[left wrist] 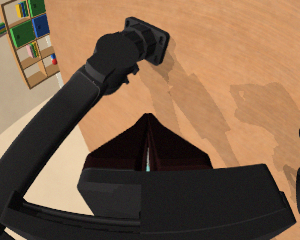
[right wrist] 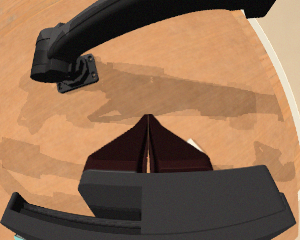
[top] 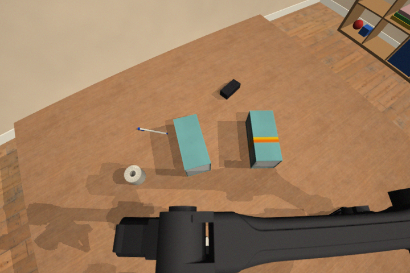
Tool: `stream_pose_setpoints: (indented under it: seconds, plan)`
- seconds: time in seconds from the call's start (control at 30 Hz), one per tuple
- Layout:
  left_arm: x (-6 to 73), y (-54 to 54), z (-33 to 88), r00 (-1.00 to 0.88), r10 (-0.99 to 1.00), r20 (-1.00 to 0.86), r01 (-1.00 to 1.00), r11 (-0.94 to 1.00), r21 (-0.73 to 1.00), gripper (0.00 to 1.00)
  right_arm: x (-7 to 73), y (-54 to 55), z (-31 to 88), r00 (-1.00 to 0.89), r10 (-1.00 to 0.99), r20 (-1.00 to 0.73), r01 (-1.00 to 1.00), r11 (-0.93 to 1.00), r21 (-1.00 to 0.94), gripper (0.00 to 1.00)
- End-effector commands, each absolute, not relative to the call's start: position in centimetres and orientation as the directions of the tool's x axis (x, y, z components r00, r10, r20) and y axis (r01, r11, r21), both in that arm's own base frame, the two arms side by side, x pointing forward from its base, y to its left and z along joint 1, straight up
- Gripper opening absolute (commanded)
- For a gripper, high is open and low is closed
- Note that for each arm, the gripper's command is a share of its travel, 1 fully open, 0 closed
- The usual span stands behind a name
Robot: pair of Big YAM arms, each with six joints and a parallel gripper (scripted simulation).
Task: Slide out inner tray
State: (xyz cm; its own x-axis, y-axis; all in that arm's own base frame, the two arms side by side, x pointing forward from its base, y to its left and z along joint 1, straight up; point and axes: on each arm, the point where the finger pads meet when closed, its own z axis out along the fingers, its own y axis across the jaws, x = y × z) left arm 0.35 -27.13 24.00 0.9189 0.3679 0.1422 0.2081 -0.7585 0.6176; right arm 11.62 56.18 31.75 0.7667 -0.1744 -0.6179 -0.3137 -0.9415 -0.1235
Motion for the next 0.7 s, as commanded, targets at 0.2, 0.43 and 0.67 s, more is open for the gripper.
stream_pose_setpoints:
  seconds: [0.2,0.43,0.67]
  plan:
    - [1.1,-27.8,26.1,0.906,0.408,0.114,0.243,-0.721,0.649,0.0,13.1,56.4,33.0,0.772,-0.173,-0.612,-0.332,-0.93,-0.156,0.0]
    - [4.6,-27.4,26.0,0.848,0.519,0.11,0.335,-0.685,0.647,0.0,15.4,55.8,33.0,0.764,-0.205,-0.612,-0.371,-0.916,-0.156,0.0]
    - [9.2,-26.2,26.0,0.755,0.645,0.12,0.436,-0.63,0.643,0.0,18.2,54.9,33.0,0.752,-0.244,-0.612,-0.417,-0.895,-0.156,0.0]
